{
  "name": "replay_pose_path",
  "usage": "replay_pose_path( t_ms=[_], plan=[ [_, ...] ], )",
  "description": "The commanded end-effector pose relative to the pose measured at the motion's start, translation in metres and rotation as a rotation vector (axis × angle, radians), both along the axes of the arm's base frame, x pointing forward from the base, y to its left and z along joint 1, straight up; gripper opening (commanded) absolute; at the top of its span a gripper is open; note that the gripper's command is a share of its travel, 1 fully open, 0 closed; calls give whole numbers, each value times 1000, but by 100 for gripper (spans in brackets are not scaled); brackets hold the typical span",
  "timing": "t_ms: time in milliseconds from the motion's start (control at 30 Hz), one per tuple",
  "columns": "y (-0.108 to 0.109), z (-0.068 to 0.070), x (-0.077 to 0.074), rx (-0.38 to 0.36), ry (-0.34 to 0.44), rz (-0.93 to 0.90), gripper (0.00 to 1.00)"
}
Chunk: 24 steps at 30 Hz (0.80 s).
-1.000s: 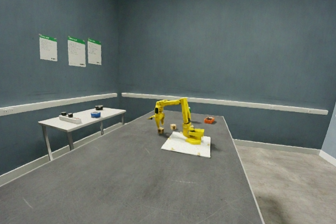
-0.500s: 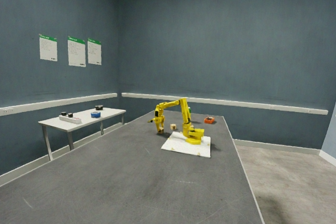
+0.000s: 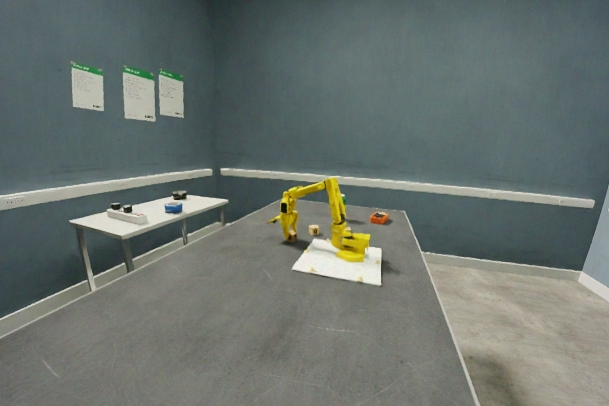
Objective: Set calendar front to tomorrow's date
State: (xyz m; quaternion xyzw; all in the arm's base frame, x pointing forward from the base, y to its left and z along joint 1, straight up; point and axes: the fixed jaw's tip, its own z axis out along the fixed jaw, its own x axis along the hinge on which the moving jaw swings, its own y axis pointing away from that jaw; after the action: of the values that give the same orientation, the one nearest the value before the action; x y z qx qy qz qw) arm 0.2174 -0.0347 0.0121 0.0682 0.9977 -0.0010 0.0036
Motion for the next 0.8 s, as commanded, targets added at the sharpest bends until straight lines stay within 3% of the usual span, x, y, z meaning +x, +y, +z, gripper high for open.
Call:
replay_pose_path(
  t_ms=[0, 767],
  plan=[
    [2, -5, -4, 6, 25, -5, 35],
    [-3, -5, -5, 6, 25, -5, 27]
  ],
)
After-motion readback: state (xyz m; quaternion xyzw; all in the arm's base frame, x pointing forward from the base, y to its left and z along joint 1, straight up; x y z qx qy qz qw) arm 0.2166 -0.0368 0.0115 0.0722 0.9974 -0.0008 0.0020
